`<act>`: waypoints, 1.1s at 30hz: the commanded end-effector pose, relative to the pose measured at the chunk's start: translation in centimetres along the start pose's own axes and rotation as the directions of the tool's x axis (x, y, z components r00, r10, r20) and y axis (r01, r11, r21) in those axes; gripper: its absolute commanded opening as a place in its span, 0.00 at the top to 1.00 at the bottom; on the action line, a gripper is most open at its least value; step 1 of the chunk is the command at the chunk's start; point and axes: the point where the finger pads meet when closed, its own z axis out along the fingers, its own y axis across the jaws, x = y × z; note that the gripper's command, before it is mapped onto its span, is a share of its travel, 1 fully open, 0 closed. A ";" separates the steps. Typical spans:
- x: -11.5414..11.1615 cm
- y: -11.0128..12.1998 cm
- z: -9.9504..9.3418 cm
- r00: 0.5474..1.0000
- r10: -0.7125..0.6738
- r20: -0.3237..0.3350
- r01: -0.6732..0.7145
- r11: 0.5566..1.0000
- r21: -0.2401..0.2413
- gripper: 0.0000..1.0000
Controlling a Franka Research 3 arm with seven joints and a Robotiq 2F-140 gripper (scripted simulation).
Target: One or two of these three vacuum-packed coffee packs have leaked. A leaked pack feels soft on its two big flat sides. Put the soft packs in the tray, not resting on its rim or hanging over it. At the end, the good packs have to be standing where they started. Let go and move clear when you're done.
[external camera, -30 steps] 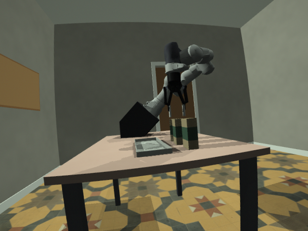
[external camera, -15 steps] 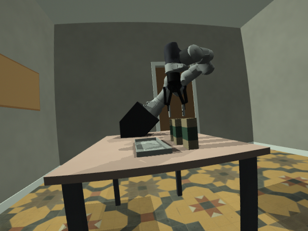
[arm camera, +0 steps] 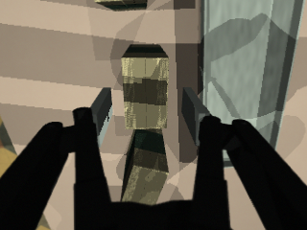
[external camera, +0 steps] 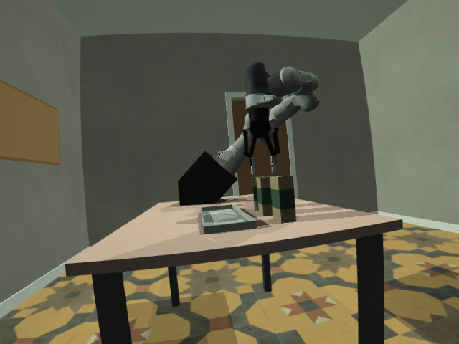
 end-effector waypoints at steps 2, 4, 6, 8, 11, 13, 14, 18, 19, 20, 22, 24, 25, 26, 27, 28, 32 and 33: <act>0.1 0.0 0.2 1.000 -0.003 -0.003 0.003 1.000 0.001 0.47; 0.1 0.0 0.4 1.000 -0.003 -0.003 0.003 1.000 0.001 0.47; 0.1 0.0 0.7 1.000 -0.003 -0.003 0.003 1.000 0.001 0.47; 0.1 0.0 1.0 1.000 -0.003 -0.003 0.003 1.000 0.001 0.47; 0.1 0.0 1.6 1.000 -0.003 -0.003 0.003 1.000 0.001 0.47; 0.1 0.0 2.1 1.000 -0.003 -0.003 0.003 1.000 0.001 0.47; 0.1 0.0 2.1 1.000 -0.003 -0.003 0.003 1.000 0.001 0.47; 0.1 0.0 2.8 1.000 -0.003 -0.003 0.003 1.000 0.001 0.47; 0.1 0.0 3.0 1.000 -0.003 -0.003 0.003 1.000 0.001 0.47; 0.1 0.0 3.3 1.000 -0.003 -0.003 0.003 1.000 0.001 0.47; 0.1 0.0 3.8 1.000 -0.003 -0.003 0.003 1.000 0.001 0.47; 0.1 0.0 4.2 1.000 -0.003 -0.003 0.003 1.000 0.001 0.47; 0.1 0.0 4.5 1.000 -0.003 -0.003 0.003 1.000 0.001 0.47; 0.1 0.0 4.7 1.000 -0.003 -0.003 0.003 1.000 0.001 0.47; 0.1 0.0 4.9 1.000 -0.003 -0.003 0.003 1.000 0.001 0.47; 0.1 0.0 5.1 1.000 -0.003 -0.003 0.003 1.000 0.001 0.47; 0.1 0.0 5.4 1.000 -0.003 -0.003 0.003 1.000 0.001 0.47; 0.1 0.0 5.6 1.000 -0.003 -0.003 0.003 1.000 0.001 0.47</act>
